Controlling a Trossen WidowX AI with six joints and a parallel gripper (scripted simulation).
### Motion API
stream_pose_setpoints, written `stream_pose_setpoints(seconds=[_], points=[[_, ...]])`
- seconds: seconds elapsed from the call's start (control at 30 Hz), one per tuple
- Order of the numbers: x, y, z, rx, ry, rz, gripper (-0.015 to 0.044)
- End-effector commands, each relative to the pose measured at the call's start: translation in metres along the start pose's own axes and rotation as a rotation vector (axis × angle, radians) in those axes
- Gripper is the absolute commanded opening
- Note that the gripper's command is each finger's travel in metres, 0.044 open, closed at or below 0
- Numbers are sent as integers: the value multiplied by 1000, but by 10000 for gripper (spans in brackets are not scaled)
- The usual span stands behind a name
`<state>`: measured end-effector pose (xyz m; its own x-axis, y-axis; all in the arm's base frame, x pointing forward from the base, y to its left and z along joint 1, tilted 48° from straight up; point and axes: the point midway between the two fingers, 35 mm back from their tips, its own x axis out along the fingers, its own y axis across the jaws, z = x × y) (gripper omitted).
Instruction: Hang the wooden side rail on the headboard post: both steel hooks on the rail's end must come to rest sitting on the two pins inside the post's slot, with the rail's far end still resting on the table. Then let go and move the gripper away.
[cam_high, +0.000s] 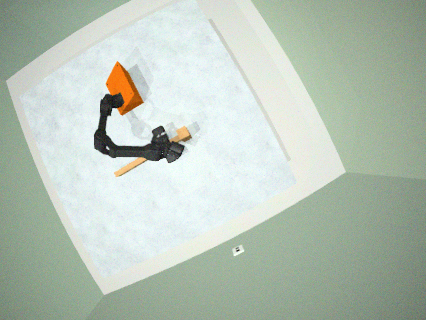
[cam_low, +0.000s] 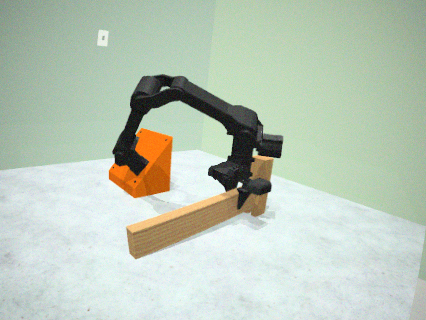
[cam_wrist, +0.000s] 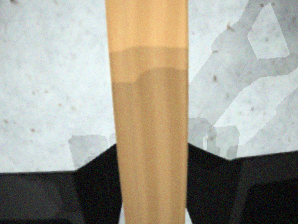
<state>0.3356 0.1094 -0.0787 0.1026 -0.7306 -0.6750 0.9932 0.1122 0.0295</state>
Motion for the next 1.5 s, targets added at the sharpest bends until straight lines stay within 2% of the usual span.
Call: stream_pose_setpoints(seconds=[0.0,1.47], points=[[-1,0,-2,2,6,4,0],[7,0,-2,2,5,4,0]])
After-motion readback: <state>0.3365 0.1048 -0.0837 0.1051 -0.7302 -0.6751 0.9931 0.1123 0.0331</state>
